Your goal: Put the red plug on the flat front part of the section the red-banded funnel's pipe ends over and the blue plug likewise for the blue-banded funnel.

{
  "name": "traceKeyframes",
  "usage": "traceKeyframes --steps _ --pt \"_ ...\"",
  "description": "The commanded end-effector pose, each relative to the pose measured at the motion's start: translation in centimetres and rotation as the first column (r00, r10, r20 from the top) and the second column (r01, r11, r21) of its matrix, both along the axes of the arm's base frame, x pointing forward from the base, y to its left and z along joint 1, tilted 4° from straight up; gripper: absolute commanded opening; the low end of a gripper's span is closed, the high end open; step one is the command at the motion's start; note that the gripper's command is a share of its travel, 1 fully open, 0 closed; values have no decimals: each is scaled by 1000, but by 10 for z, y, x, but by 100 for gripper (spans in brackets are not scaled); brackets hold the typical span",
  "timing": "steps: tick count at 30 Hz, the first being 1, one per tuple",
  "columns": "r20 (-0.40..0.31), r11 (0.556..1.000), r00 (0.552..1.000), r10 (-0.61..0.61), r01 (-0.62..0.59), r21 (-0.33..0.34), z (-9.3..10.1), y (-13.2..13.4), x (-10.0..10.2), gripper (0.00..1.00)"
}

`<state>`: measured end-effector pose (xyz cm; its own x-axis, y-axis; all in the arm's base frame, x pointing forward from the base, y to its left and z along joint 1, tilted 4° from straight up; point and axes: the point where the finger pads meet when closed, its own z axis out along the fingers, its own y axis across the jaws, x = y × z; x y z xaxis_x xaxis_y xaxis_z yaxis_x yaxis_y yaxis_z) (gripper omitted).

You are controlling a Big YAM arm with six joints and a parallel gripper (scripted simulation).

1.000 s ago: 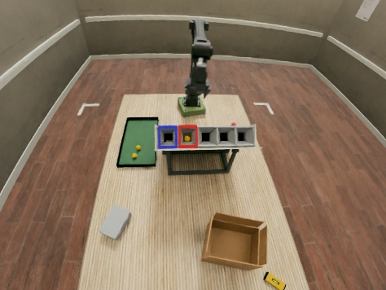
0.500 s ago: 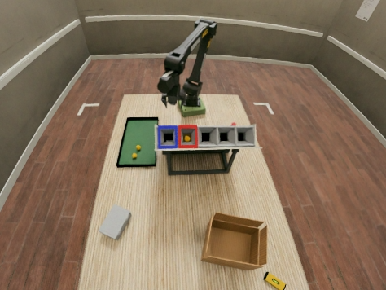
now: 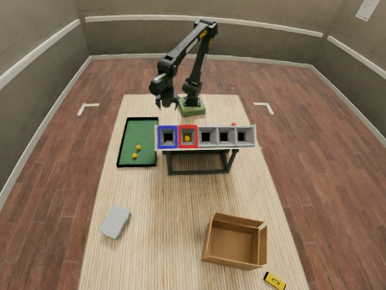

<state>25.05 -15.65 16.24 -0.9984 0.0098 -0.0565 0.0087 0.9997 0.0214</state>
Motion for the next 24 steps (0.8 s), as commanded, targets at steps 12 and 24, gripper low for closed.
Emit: traceKeyframes --steps 12,24 --pt "21 1000 1000 2 -2 -12 -16 -106 73 80" --pt "0 1000 1000 -8 8 2 -25 -148 100 80"
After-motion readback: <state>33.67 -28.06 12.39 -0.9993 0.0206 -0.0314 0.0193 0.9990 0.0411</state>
